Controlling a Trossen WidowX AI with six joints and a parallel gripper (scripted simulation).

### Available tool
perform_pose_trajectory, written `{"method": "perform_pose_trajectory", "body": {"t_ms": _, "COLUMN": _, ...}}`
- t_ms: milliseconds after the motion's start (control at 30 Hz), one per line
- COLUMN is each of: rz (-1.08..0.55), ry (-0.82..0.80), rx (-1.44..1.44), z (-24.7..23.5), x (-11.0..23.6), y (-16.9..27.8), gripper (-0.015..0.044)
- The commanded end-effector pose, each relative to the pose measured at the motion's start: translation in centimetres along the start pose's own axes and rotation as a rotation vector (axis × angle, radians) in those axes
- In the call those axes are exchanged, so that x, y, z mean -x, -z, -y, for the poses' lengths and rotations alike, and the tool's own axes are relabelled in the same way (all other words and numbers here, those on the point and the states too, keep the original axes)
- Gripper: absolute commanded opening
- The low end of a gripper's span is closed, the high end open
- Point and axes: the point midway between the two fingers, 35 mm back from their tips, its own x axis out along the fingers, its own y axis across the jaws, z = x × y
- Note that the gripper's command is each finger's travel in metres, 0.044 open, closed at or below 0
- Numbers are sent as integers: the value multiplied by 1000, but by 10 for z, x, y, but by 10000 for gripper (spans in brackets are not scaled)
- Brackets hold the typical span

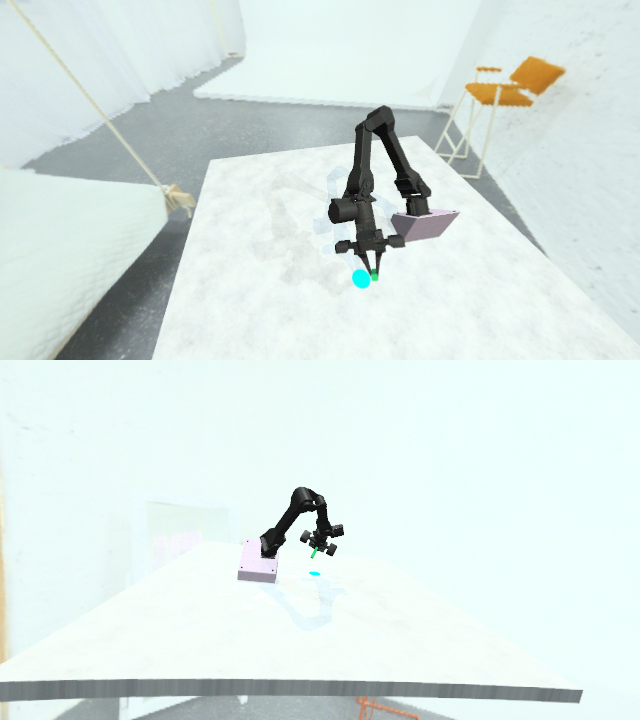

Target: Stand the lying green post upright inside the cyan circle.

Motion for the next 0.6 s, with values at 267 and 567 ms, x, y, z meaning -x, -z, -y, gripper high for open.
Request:
{"method": "perform_pose_trajectory", "body": {"t_ms": 267, "rz": 81, "ry": 5, "rx": 26, "z": -2, "x": 3, "y": 2, "gripper": 23}}
{"method": "perform_pose_trajectory", "body": {"t_ms": 567, "rz": 146, "ry": 19, "rx": 46, "z": -1, "x": 7, "y": 2, "gripper": 23}}
